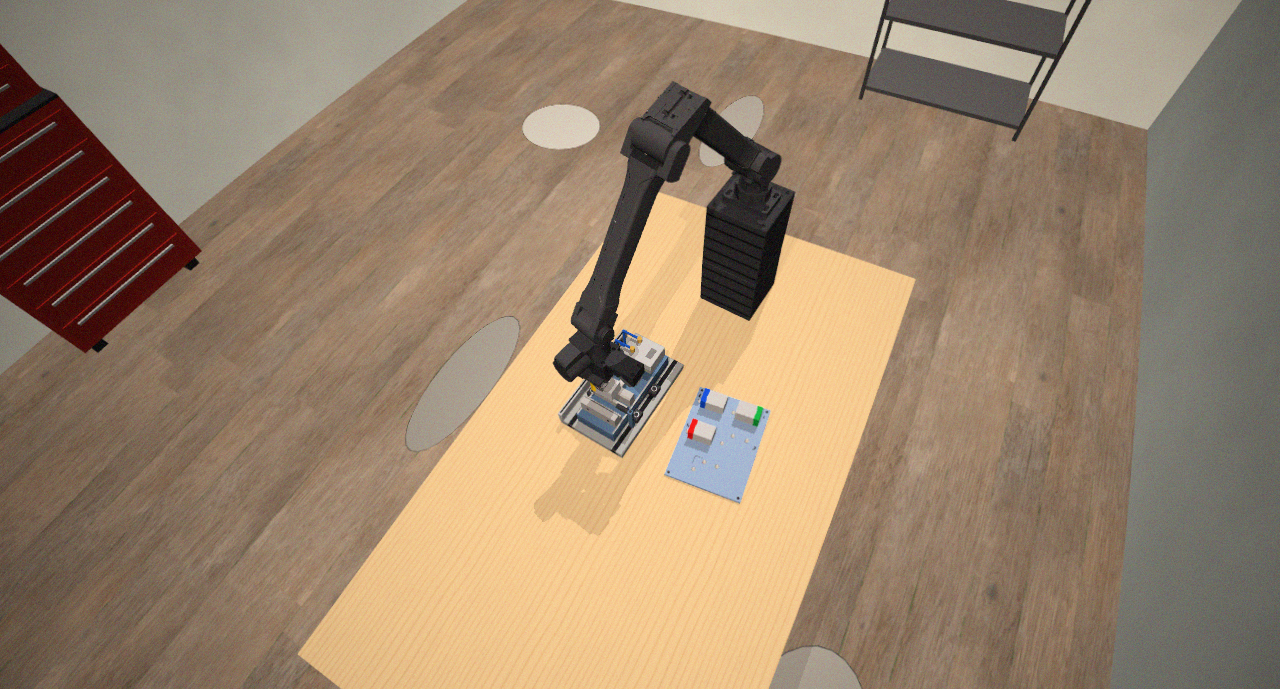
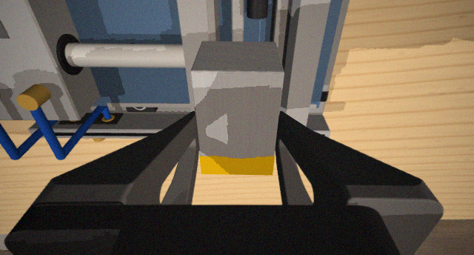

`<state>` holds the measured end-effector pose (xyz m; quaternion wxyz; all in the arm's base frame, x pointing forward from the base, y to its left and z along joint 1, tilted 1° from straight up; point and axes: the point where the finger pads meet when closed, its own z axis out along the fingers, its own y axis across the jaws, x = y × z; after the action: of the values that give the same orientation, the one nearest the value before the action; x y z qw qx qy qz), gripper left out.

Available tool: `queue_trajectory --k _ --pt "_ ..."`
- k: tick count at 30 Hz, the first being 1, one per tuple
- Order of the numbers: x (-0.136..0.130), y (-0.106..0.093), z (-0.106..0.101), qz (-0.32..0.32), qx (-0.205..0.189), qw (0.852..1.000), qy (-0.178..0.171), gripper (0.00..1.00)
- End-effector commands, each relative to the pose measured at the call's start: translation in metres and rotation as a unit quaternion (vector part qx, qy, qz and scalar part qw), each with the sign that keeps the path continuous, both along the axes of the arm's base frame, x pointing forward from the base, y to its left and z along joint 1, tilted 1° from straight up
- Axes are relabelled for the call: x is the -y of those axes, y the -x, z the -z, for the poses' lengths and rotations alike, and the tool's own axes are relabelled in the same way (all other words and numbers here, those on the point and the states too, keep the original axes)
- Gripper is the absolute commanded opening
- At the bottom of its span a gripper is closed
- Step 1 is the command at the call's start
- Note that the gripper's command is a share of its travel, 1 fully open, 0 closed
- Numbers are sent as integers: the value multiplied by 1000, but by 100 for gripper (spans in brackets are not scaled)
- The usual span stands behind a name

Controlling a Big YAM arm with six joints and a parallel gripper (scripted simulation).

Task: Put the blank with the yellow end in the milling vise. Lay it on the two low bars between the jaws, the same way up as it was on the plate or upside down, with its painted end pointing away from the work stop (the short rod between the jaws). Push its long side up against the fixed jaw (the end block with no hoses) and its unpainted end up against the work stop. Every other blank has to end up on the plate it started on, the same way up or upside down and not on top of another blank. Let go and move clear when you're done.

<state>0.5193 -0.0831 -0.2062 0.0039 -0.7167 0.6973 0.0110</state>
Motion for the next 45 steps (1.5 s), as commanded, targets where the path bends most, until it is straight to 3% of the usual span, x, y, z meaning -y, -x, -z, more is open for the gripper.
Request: queue_trajectory --k 1,26,45 --pt "5 -28 -15 -5 21 1000 2 0" --pt "5 -27 -13 -7 19 1000 2 0" --pt "6 -38 -21 -7 23 1000 3 0"
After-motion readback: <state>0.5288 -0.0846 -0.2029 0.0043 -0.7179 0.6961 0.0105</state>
